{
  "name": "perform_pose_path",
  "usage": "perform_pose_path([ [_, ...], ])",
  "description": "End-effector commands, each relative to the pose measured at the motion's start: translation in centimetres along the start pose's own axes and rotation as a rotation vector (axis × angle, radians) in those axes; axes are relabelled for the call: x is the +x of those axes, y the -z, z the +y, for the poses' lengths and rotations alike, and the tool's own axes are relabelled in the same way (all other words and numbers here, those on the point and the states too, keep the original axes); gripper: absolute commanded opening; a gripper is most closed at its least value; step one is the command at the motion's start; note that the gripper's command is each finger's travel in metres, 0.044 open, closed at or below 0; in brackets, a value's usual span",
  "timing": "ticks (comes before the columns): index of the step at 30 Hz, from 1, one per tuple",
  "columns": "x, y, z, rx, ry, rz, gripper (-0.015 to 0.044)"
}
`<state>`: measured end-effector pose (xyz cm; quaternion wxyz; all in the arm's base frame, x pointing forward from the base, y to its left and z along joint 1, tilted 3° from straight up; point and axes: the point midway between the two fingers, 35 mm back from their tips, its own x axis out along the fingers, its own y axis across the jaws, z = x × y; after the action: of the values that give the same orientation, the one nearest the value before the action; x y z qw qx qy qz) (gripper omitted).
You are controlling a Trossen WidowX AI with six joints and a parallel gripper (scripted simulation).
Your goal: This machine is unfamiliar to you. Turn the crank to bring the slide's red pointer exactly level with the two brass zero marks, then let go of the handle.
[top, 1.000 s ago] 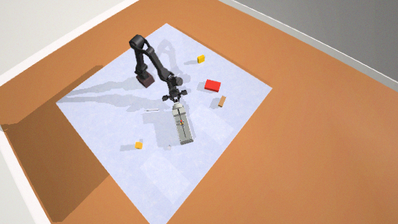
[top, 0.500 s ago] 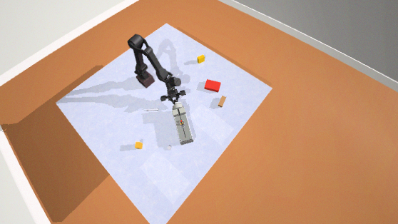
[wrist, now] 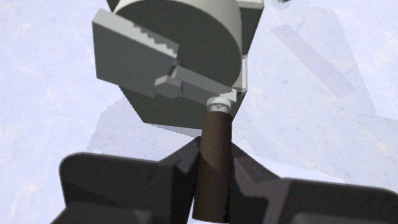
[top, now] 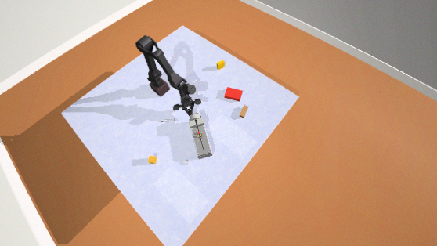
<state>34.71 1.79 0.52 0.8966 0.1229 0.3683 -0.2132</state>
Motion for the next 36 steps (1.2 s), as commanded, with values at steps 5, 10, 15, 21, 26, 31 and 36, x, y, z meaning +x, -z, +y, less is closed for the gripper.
perform_pose_path([
  [5, -1.1, -1.1, -0.5, -0.003, 0.006, -0.005, 0.0],
  [10, -1.7, -1.7, -0.2, -0.002, 0.006, -0.005, 0.0],
  [15, -2.2, -2.2, 0.1, -0.002, 0.005, -0.005, 0.0],
  [21, -2.7, -2.6, 0.6, -0.002, 0.005, -0.005, 0.0],
  [26, -2.9, -2.8, 1.0, -0.002, 0.005, -0.005, 0.0],
  [31, -3.0, -3.0, 1.4, -0.002, 0.005, -0.005, 0.0],
  [36, -3.2, -3.1, 1.7, -0.001, 0.004, -0.005, 0.0],
])
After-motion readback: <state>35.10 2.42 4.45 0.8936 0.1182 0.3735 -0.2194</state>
